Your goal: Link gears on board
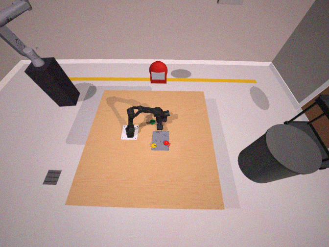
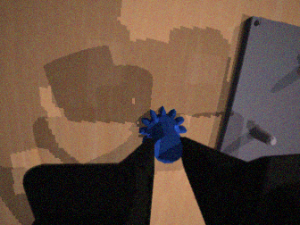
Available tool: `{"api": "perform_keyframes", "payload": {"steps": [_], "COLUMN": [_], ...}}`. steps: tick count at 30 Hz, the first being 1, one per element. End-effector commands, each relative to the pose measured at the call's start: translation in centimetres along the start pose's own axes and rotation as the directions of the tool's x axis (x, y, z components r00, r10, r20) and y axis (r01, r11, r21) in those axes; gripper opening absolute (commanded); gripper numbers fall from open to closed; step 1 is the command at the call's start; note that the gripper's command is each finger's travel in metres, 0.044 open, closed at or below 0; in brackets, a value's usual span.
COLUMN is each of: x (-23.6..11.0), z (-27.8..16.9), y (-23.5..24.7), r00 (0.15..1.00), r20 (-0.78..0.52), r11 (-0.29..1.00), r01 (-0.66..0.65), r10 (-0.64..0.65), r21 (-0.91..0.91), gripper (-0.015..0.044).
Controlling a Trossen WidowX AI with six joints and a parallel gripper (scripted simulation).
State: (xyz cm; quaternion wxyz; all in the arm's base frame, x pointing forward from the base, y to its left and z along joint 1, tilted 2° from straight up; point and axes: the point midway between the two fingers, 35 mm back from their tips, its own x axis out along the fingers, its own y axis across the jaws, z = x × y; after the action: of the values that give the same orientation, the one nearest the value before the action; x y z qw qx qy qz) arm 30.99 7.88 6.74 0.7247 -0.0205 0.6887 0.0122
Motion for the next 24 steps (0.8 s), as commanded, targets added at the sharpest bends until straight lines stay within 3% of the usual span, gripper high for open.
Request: {"api": "perform_keyframes", "payload": {"steps": [1,3,24], "x": [0.1,0.1,-3.4], "z": [0.0,0.0,1.0], "y": [0.0,0.0,0.1], "r00": [1.0,1.0,1.0], "r20": [-0.002,-0.002,0.023], "r11": [1.0,1.0,0.999], "r01": [0.003,0.003,-0.021], "r10": [-0.003,-0.003,0.02], "r21": [0.005,0.005,0.049], "gripper": [0.0026,0.0,0.0]}}
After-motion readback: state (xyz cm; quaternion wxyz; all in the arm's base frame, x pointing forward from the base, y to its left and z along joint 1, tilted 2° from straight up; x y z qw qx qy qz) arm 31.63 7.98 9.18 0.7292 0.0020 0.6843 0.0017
